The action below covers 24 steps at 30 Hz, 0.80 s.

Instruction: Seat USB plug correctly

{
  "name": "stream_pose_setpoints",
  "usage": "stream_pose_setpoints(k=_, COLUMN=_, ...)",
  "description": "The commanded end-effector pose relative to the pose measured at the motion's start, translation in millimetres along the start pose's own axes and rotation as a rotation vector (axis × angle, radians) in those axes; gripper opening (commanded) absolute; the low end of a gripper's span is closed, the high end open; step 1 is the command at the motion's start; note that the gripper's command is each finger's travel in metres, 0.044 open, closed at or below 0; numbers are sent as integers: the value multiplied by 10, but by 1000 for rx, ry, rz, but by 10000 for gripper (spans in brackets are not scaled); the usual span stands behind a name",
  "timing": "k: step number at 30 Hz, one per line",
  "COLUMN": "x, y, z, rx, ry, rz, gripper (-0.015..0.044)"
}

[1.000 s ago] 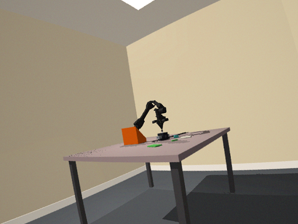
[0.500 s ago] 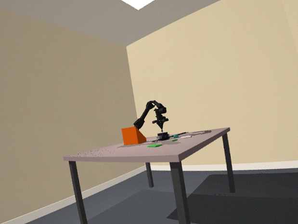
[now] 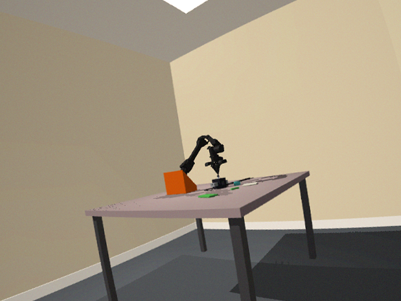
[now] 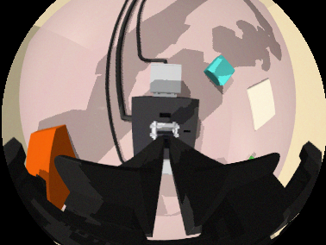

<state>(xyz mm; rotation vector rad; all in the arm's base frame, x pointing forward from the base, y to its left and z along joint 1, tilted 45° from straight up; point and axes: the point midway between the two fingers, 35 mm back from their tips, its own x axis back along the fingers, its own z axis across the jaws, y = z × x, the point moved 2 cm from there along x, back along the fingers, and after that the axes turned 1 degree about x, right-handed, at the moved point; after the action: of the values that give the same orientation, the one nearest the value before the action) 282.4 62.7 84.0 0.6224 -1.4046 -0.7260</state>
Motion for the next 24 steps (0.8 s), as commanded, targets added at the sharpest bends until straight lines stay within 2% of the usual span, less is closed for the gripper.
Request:
stream_pose_setpoints(k=1, x=-6, y=3, z=-3, rx=-5, ry=-2, rz=-5, gripper=0)
stream_pose_setpoints(k=24, x=-33, y=1, z=-3, rx=-5, ry=-2, rz=-5, gripper=0)
